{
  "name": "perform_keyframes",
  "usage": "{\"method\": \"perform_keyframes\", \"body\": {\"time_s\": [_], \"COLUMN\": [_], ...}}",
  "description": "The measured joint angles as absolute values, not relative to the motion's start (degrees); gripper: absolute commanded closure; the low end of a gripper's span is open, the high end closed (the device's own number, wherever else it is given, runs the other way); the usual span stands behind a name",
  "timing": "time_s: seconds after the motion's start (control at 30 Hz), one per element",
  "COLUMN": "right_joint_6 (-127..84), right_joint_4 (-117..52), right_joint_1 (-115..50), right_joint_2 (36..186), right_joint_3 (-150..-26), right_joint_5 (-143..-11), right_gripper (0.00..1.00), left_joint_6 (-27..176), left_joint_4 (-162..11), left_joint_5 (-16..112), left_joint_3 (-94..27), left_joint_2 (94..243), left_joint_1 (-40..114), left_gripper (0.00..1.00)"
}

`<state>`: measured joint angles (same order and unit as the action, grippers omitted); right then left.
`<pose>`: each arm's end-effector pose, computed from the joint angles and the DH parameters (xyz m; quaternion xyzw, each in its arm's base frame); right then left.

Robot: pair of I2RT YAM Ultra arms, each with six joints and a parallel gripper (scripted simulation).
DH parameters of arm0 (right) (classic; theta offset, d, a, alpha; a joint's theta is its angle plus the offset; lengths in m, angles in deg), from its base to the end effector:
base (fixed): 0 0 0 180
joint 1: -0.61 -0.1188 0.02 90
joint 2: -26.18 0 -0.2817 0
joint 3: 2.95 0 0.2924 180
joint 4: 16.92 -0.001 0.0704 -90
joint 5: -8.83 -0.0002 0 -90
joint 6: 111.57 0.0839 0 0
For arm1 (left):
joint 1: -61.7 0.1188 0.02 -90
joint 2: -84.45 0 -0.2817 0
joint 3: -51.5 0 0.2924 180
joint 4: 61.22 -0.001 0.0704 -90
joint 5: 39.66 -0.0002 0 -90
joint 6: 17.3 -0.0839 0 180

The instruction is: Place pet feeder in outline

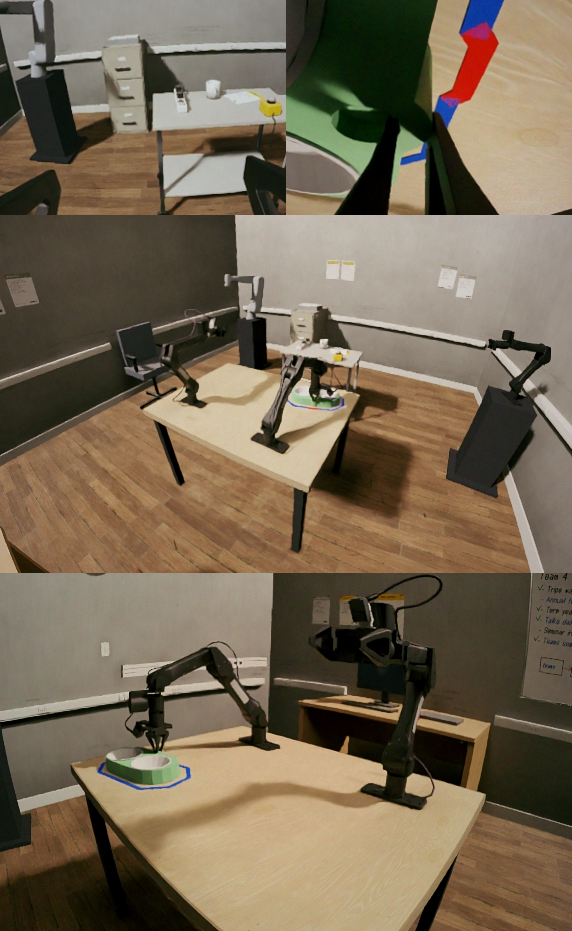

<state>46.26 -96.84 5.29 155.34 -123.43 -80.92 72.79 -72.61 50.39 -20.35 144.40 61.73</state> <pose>0.4890 -0.0387 0.1388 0.5913 0.8063 0.0083 0.0093 0.3193 0.0012 0.4241 -0.0010 0.7040 -0.0001 0.7102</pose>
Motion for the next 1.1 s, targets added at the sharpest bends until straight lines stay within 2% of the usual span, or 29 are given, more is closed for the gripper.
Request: {"method": "perform_keyframes", "body": {"time_s": [0.57,0.6,1.1], "right_joint_6": [46.28,46.28,46.52], "right_joint_4": [-96.79,-96.79,-95.96], "right_joint_1": [5.27,5.27,5.95], "right_joint_2": [155.28,155.28,156.44], "right_joint_3": [-123.3,-123.3,-124.35], "right_joint_5": [-80.92,-80.92,-80.88], "right_gripper": [0.84,0.53,0.53], "left_joint_6": [72.79,72.79,72.79], "left_joint_4": [-72.61,-72.61,-72.61], "left_joint_5": [50.39,50.39,50.39], "left_joint_3": [-20.35,-20.35,-20.35], "left_joint_2": [144.4,144.4,144.4], "left_joint_1": [61.73,61.73,61.73], "left_gripper": [0.0,0.0,0.0]}}
